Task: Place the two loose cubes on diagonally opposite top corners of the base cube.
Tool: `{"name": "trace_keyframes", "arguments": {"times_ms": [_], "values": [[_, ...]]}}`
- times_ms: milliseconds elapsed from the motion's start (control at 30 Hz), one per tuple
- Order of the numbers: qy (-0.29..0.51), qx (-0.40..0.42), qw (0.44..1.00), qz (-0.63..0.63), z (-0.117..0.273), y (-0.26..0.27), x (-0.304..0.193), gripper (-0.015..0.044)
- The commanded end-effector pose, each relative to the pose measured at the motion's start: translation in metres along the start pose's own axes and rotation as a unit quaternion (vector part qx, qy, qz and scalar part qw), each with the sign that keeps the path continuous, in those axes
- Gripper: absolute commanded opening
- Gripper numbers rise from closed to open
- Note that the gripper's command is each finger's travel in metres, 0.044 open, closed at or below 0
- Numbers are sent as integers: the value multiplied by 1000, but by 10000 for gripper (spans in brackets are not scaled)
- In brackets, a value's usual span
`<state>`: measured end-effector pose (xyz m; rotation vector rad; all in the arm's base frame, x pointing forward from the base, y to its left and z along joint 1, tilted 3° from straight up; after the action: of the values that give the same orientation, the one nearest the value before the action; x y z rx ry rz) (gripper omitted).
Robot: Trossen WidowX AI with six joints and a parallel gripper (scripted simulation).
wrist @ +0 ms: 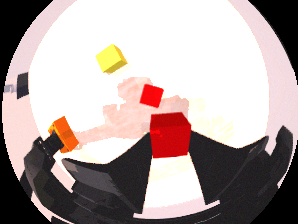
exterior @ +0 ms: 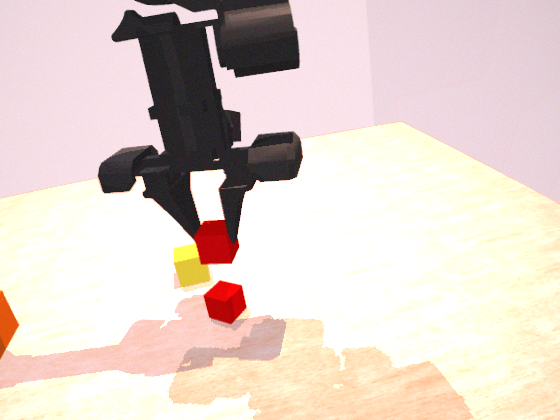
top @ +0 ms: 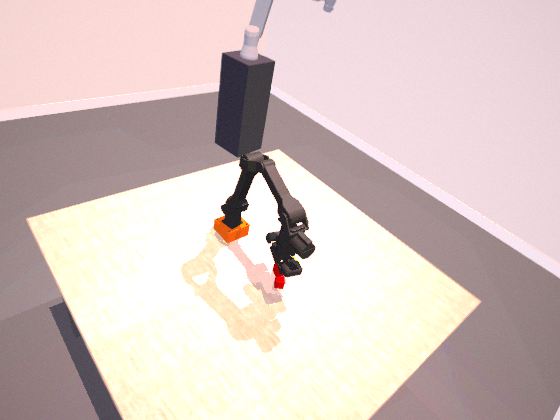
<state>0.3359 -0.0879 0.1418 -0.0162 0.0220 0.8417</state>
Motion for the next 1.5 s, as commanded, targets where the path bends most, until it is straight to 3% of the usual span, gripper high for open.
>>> {"name": "trace_keyframes", "arguments": {"times_ms": [0, 1467], "values": [[-4, -2, 1000, -16, 0, 8, 10, 105], [-1, 1, 985, -170, -26, 106, 96, 105]]}}
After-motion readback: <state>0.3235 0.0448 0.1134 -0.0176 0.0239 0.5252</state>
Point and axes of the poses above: the point midway between the two fingers, 35 mm back from their tips, its own z axis back along the fingers, its own y axis across the jaws, x = y × z, the point moved 5 cm from there along z, back along the fingers, and after that the axes turned 15 degrees about -z, right-handed, at the moved point
